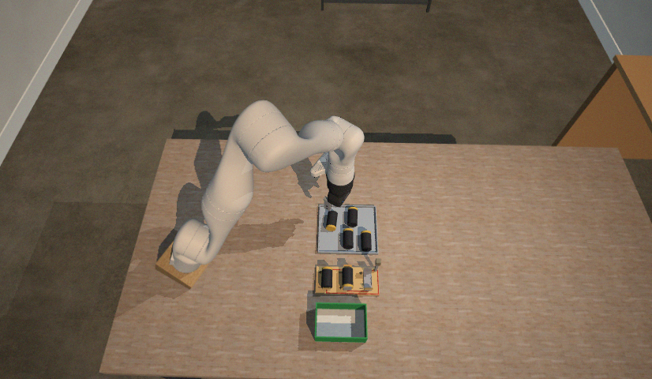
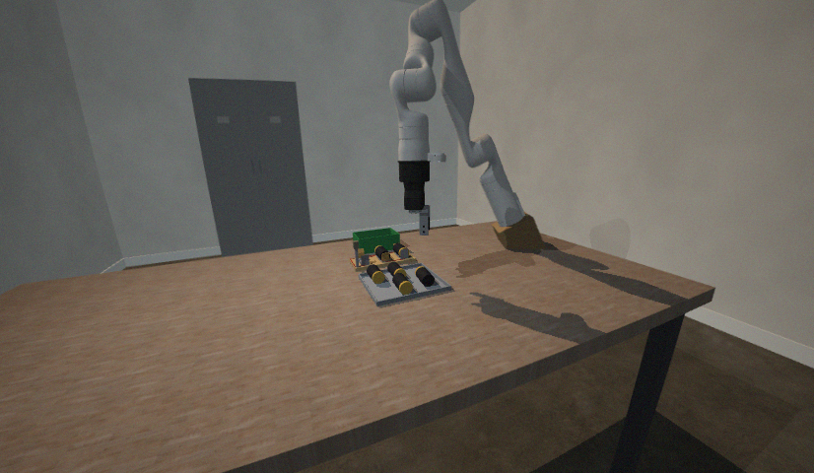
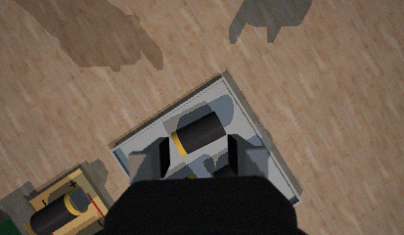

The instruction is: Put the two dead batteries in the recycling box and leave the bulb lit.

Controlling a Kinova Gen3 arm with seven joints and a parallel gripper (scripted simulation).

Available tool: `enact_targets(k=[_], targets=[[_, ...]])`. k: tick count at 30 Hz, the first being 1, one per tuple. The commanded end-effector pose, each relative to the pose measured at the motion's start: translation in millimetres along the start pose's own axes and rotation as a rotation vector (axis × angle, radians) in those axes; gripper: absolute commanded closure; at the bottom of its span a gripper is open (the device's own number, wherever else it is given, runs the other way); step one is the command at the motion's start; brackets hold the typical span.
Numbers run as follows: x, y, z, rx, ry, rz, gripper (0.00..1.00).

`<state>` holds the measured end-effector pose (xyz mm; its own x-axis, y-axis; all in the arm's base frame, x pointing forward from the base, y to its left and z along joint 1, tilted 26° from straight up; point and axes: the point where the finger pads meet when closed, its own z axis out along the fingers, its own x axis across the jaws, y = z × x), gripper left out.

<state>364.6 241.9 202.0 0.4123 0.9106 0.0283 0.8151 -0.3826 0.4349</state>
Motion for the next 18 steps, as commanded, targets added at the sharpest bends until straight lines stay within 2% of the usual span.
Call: enact_targets(k=[1,18], targets=[[0.1,1.5,0.4,0.001,-0.001,-0.040,0.10],[0.1,1.5,0.4,0.001,0.000,-0.384,0.10]])
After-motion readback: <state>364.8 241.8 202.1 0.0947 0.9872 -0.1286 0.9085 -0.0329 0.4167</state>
